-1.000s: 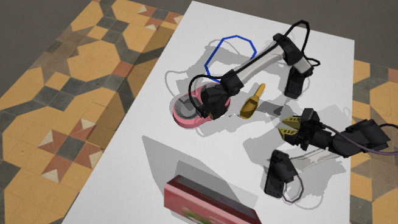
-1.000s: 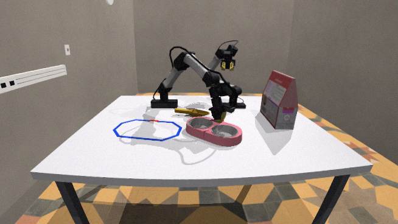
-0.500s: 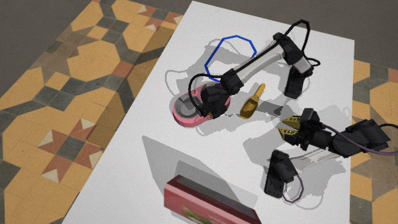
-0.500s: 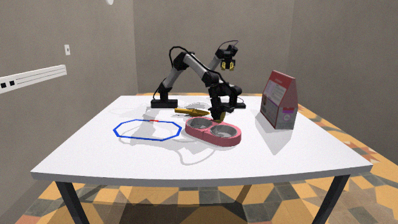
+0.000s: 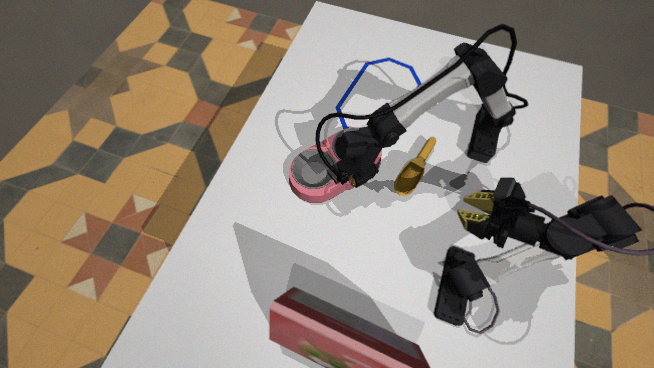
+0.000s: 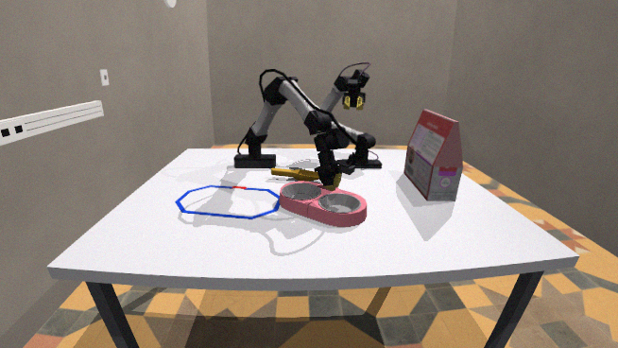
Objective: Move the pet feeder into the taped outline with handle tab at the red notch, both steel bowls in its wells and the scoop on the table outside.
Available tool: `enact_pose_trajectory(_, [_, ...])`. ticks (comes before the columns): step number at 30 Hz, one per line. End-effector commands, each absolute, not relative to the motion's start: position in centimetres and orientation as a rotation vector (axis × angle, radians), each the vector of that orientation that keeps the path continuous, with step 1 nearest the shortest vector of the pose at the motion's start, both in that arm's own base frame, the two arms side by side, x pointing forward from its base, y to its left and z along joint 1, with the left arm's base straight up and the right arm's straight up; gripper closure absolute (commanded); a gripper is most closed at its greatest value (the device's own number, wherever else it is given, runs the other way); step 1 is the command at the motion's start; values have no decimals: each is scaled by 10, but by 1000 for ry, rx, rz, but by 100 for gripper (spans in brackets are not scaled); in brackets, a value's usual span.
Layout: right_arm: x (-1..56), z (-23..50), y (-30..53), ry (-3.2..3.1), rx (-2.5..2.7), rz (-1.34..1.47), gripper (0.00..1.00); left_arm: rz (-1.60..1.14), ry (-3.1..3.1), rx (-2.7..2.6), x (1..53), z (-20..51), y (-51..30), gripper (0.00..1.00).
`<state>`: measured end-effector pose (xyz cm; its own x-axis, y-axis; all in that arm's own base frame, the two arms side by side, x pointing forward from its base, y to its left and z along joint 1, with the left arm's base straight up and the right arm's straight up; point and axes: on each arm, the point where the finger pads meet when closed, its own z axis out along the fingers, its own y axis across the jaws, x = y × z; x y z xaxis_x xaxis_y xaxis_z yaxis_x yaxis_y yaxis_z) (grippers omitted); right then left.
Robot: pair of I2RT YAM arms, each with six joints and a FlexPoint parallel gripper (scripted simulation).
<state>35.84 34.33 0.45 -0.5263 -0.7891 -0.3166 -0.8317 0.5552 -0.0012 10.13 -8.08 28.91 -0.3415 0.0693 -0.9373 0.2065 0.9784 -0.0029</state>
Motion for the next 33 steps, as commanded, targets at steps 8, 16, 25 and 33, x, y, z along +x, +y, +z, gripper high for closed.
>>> enact_pose_trajectory(8, [357,17,303,2490,-1359,213,95,-137,1912,207,101,291,-81,66])
enact_pose_trajectory(16, [352,16,278,2455,-1421,225,95,-137,1912,207,101,291,-81,66])
enact_pose_trajectory(25, [346,15,252,2441,-1464,225,95,-137,1912,207,101,291,-81,66])
enact_pose_trajectory(33, [340,14,224,2407,-1525,235,95,-137,1912,207,101,291,-81,66])
